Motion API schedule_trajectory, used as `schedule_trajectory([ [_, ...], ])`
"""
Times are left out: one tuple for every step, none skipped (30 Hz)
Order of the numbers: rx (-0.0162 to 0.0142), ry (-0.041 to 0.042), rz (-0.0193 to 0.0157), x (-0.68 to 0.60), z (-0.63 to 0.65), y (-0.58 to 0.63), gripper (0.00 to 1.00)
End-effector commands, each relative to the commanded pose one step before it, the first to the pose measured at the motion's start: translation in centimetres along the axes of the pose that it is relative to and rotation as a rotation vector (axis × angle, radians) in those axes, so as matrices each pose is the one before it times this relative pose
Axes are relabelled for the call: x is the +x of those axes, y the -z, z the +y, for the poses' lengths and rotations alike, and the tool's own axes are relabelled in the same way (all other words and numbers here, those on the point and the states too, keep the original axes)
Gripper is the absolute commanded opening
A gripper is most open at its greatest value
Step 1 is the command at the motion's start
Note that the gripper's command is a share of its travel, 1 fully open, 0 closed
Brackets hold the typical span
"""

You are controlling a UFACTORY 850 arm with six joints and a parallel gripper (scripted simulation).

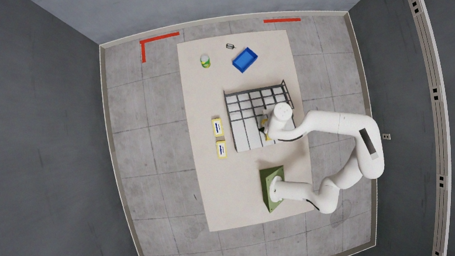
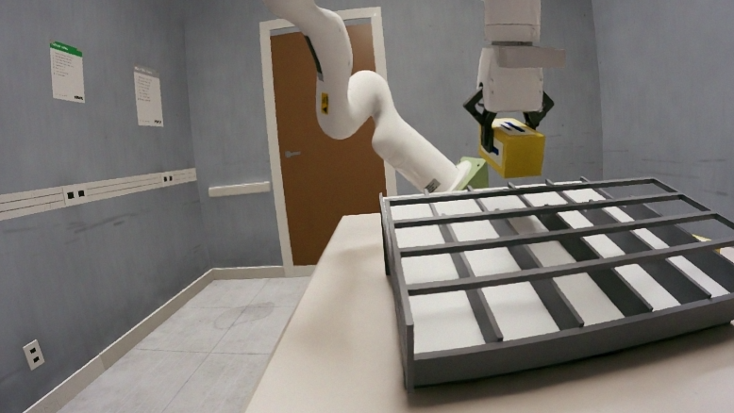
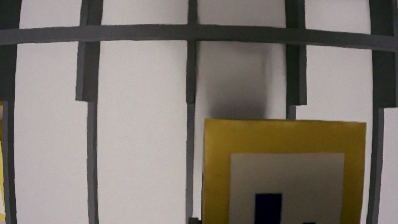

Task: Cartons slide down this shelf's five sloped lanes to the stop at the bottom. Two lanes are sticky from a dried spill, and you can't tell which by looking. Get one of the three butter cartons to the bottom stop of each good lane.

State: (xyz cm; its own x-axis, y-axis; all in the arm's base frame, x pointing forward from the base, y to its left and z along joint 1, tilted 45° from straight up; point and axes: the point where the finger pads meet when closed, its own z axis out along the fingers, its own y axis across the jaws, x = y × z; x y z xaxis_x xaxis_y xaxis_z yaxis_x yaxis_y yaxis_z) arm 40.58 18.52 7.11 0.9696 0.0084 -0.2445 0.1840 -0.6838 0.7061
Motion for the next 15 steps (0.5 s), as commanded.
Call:
schedule_trajectory([
  [0.0009, -0.00054, 0.00071, 0.039, -0.012, 0.094, 0.0],
  [0.0, 0.0, 0.0, 0.0, 0.0, 0.0, 0.0],
  [0.0, 0.0, 0.0, 0.0, 0.0, 0.0, 0.0],
  [0.0, 0.0, 0.0, 0.0, 0.0, 0.0, 0.0],
  [-0.00004, 0.00014, 0.00046, 0.035, -0.037, -2.997, 0.0],
  [0.0, 0.0, 0.0, 0.0, 0.0, 0.0, 0.0],
  [0.0, 0.0, 0.0, 0.0, 0.0, 0.0, 0.0],
  [0.0, 0.0, 0.0, 0.0, 0.0, 0.0, 0.0],
  [0.0, 0.0, 0.0, 0.0, 0.0, 0.0, 0.0],
  [0.0, 0.0, 0.0, 0.0, 0.0, 0.0, 0.0],
  [0.0, 0.0, 0.0, 0.0, 0.0, 0.0, 0.0],
  [0.0, 0.0, 0.0, 0.0, 0.0, 0.0, 0.0],
  [0.0, 0.0, 0.0, 0.0, 0.0, 0.0, 0.0],
  [0.0, 0.0, 0.0, 0.0, 0.0, 0.0, 0.0],
  [0.0, 0.0, 0.0, 0.0, 0.0, 0.0, 0.0],
])
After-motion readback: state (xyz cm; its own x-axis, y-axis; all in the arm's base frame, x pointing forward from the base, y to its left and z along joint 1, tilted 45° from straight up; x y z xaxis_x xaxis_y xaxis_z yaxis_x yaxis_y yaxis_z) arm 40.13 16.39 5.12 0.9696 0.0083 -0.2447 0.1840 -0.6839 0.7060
